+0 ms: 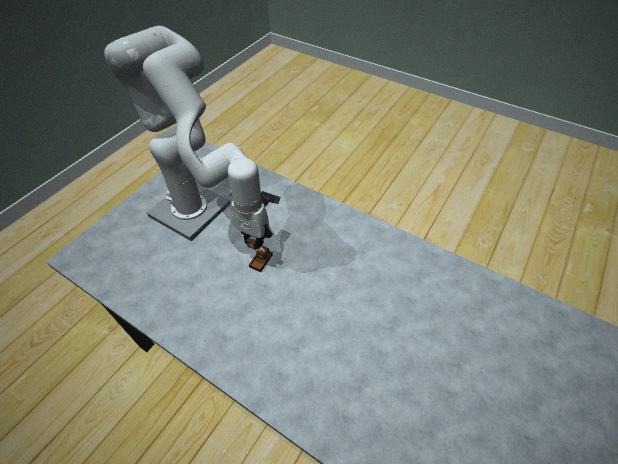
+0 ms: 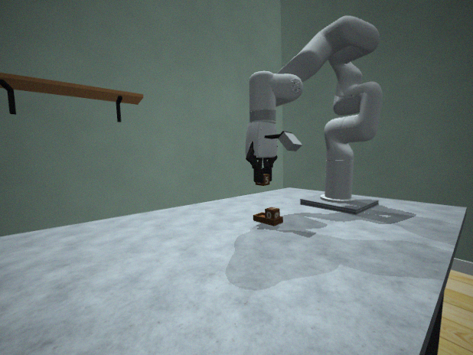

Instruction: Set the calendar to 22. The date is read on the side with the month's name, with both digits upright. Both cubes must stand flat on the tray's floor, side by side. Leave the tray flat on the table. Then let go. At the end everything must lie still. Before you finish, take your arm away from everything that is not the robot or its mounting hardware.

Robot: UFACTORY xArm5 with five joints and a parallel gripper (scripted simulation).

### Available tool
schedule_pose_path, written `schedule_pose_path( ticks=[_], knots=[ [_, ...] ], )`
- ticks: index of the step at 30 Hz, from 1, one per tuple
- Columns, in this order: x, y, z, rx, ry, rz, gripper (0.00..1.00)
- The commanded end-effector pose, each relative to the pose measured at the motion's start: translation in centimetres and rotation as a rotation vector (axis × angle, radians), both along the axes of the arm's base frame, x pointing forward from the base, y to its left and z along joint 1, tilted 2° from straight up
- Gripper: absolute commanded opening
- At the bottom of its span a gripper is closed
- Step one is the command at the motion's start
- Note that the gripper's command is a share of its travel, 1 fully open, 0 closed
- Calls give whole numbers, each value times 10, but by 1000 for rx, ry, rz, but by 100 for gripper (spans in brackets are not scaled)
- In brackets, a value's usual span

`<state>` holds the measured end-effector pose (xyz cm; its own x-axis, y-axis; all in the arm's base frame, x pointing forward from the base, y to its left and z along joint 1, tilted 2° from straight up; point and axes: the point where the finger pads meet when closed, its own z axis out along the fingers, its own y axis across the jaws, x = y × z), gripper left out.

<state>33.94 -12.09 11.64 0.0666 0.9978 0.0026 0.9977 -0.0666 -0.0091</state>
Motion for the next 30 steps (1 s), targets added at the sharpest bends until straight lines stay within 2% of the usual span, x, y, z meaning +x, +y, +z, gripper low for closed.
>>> schedule_pose_path(
  ticks=[1,15,24,30],
  knots=[
    [1,0,0,-1,-3,0,29],
    [1,-1,-25,0,-1,0,29],
    [1,0,-52,0,-1,0,29],
    [1,0,-61,0,-1,0,29]
  ],
)
